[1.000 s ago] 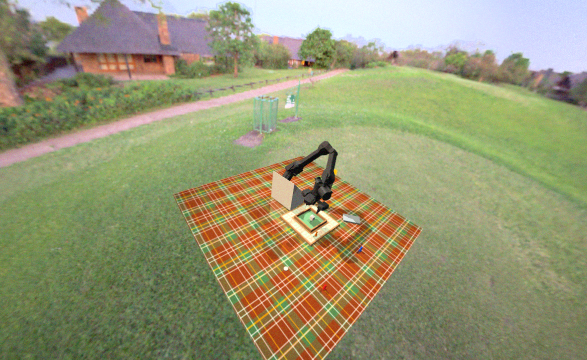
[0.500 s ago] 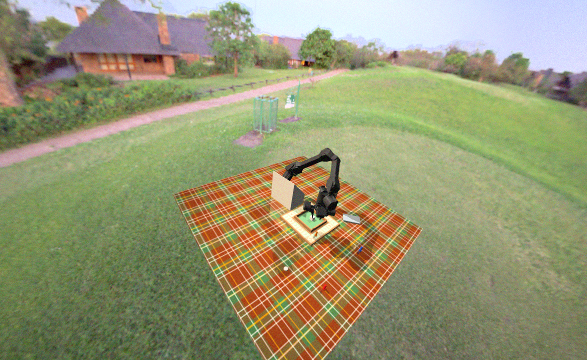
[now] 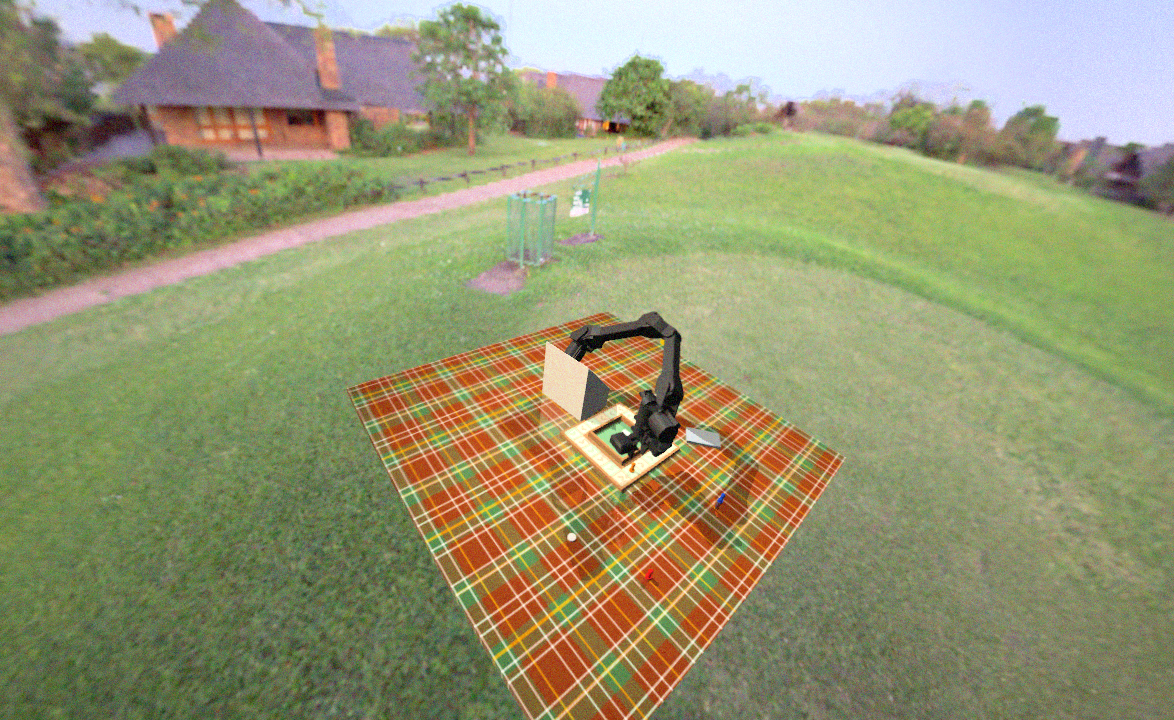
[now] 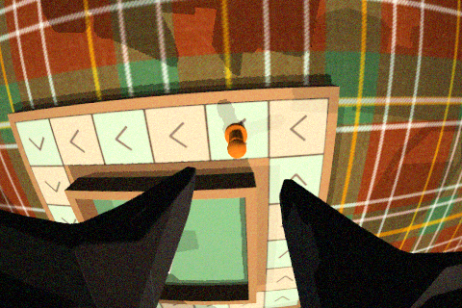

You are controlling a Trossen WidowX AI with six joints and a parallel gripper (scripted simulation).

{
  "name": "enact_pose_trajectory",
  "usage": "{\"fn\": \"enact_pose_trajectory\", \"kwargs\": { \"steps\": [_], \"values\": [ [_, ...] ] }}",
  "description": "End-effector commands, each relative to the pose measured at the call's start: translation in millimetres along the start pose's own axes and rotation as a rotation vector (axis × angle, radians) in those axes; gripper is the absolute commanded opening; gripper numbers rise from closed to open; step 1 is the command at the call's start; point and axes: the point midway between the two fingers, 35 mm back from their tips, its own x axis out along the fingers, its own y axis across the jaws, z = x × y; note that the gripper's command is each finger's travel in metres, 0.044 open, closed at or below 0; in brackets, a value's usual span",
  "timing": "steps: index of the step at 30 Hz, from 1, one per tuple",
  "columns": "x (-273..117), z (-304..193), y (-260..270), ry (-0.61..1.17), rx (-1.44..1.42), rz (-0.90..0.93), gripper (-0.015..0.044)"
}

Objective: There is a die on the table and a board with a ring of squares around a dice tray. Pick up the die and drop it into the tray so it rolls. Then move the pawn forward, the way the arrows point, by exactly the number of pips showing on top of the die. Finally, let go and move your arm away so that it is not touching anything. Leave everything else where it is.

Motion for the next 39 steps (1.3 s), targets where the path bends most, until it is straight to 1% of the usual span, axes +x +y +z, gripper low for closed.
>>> {"fn": "enact_pose_trajectory", "kwargs": {
  "steps": [1,4,8,34,39],
  "values": [
    [2,1,-1,-0.001,-0.017,0.006,0.0200],
    [15,1,0,-0.001,-0.017,0.006,0.0200],
    [16,1,0,-0.001,-0.017,0.006,0.0200],
    [57,1,0,0.000,-0.017,0.008,0.0200],
    [57,1,0,0.000,-0.017,0.008,0.0069]
  ]
}}
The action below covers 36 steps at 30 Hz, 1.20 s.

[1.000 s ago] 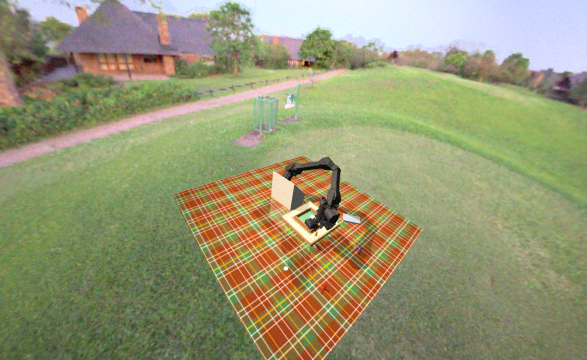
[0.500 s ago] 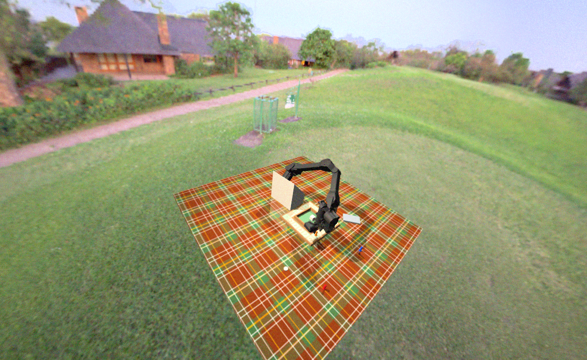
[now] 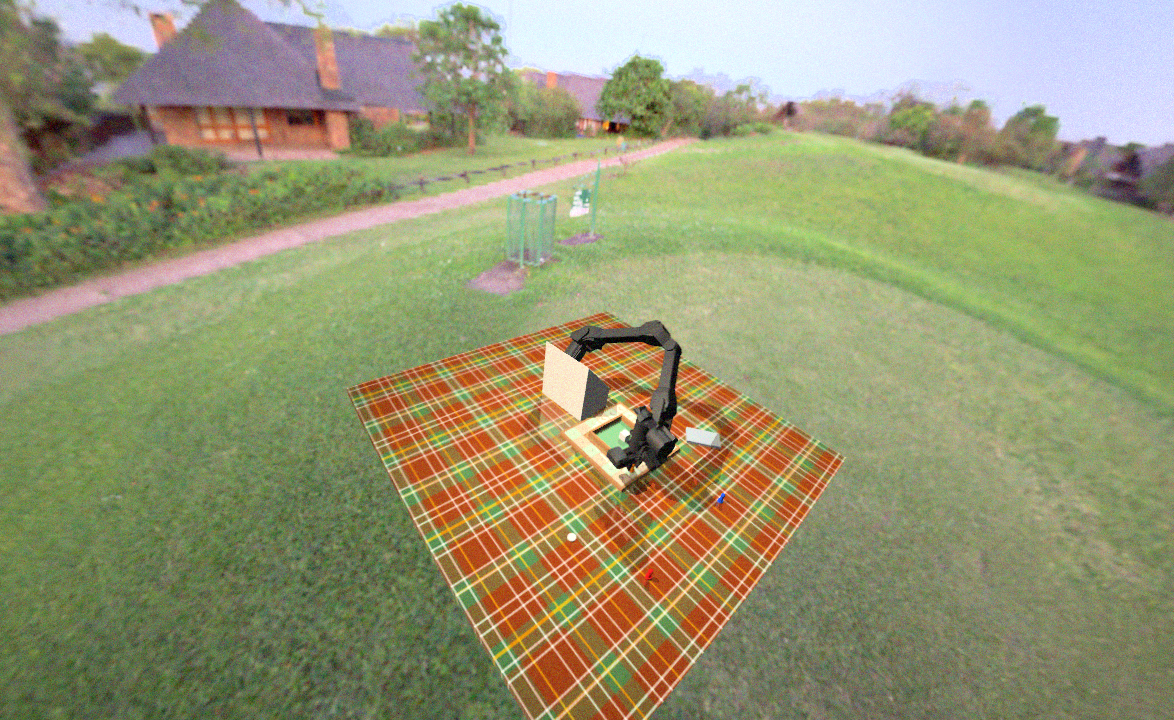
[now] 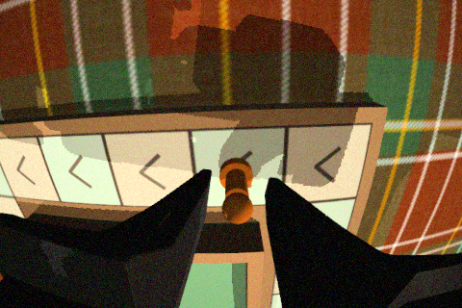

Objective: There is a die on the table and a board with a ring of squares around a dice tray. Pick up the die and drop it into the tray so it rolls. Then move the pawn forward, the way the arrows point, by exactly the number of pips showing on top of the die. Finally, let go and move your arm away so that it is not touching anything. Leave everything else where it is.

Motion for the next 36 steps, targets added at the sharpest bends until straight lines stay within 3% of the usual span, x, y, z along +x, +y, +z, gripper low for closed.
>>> {"fn": "enact_pose_trajectory", "kwargs": {
  "steps": [1,13,28,36],
  "values": [
    [1,0,1,-0.001,0.005,0.005,0.0062],
    [-4,1,0,-0.002,0.005,0.004,0.0000],
    [-126,-4,0,-0.002,0.005,-0.001,0.0000],
    [-113,-1,33,-0.006,0.008,-0.012,0.0000]
  ]
}}
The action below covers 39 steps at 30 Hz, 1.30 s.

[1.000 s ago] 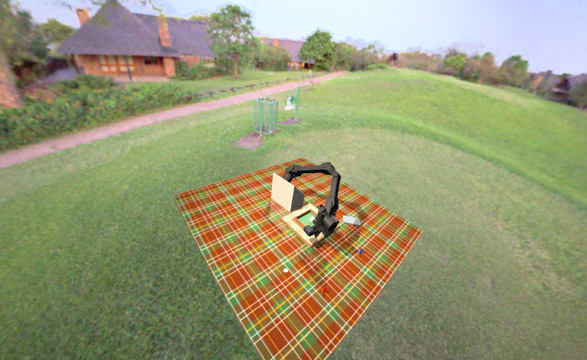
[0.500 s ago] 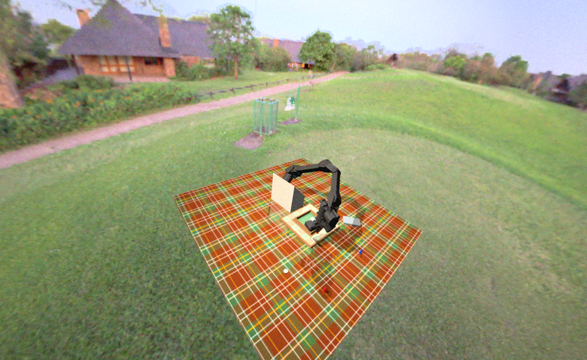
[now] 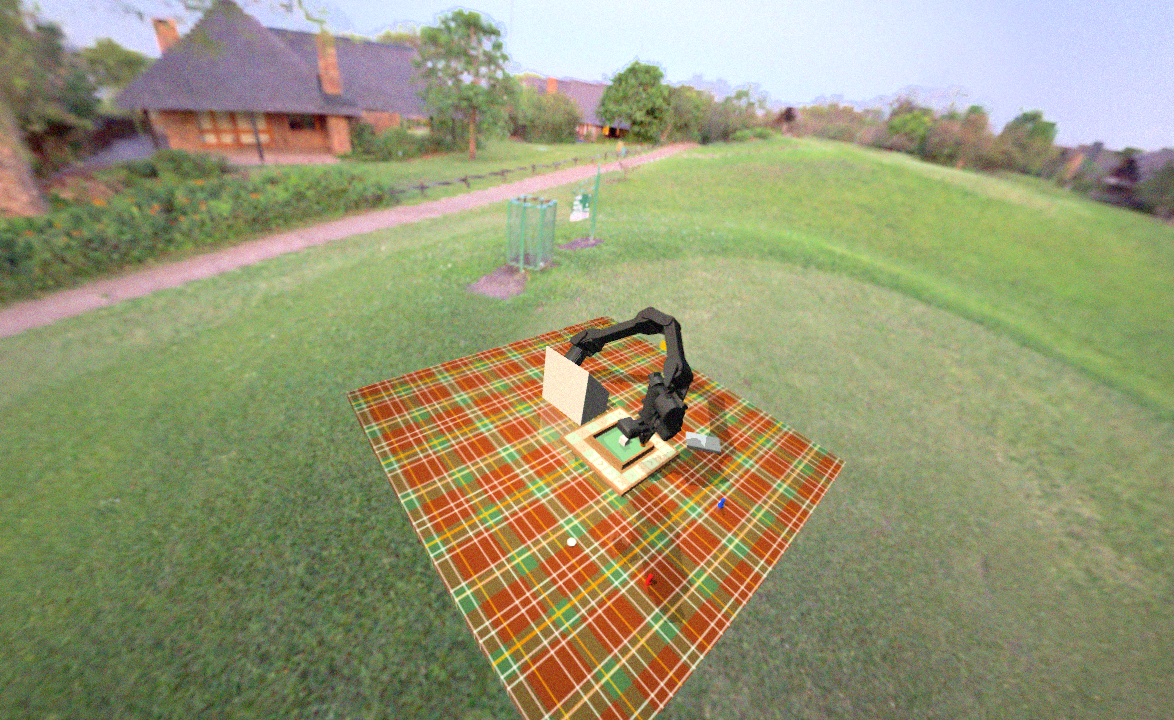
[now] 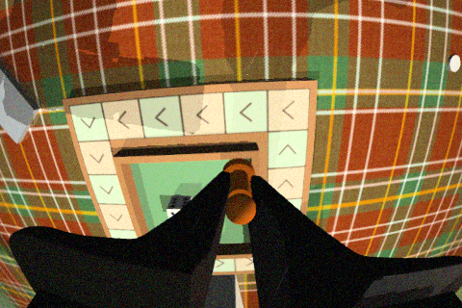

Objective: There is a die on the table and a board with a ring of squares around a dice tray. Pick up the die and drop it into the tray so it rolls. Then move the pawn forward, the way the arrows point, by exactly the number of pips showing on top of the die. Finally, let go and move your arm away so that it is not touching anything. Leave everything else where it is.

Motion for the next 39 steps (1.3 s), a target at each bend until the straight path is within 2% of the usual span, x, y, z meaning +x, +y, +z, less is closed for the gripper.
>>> {"fn": "enact_pose_trajectory", "kwargs": {
  "steps": [1,19,24,31,39],
  "values": [
    [14,0,30,0.010,-0.008,-0.006,0.0000],
    [71,-32,161,0.017,-0.010,0.015,0.0000],
    [76,-34,166,0.019,-0.011,0.017,0.0000],
    [107,-35,167,0.019,-0.010,0.018,0.0000],
    [112,-35,167,0.019,-0.010,0.018,0.0000]
  ]
}}
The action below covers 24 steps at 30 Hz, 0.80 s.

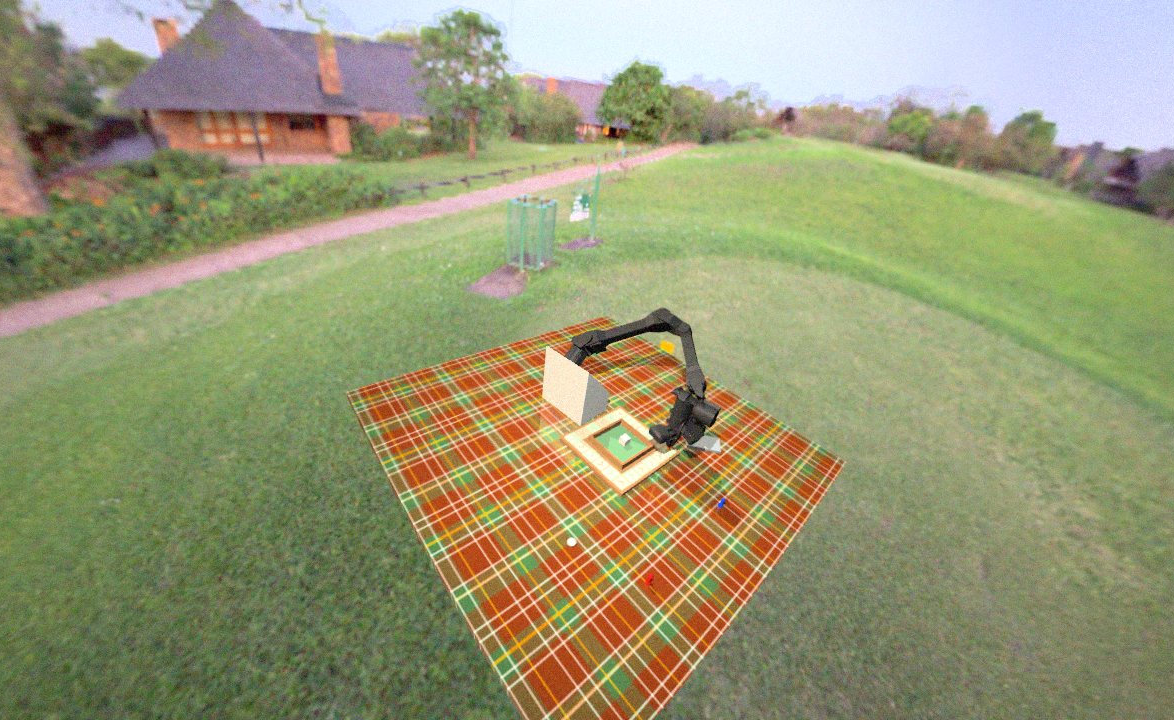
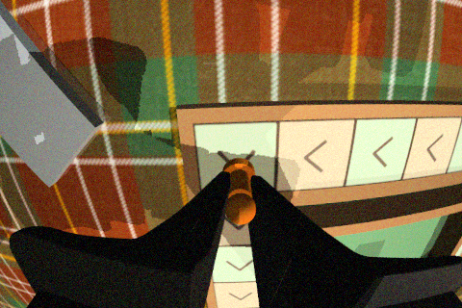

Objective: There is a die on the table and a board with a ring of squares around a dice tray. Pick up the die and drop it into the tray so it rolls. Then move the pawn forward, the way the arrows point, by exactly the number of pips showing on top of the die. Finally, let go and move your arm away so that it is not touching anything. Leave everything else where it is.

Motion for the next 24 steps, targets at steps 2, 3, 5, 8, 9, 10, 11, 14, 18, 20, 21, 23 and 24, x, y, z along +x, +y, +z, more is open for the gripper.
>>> {"fn": "enact_pose_trajectory", "kwargs": {
  "steps": [2,3,5,8,9,10,11,14,18,20,21,23,24],
  "values": [
    [6,0,0,0.002,0.006,0.004,0.0000],
    [8,0,0,0.002,0.006,0.004,0.0000],
    [11,-1,0,0.003,0.006,0.004,0.0000],
    [16,-1,0,0.003,0.006,0.004,0.0000],
    [17,-1,0,0.003,0.006,0.004,0.0000],
    [11,1,1,-0.003,-0.001,0.002,0.0026],
    [11,1,1,-0.003,-0.001,0.002,0.0053],
    [11,1,1,-0.003,-0.001,0.002,0.0131],
    [11,1,1,-0.003,-0.001,0.002,0.0236],
    [0,2,0,-0.002,0.001,0.002,0.0289],
    [-14,2,0,-0.001,0.002,0.001,0.0315],
    [-36,2,0,0.001,0.005,0.002,0.0368],
    [-39,2,0,0.002,0.006,0.002,0.0394]
  ]
}}
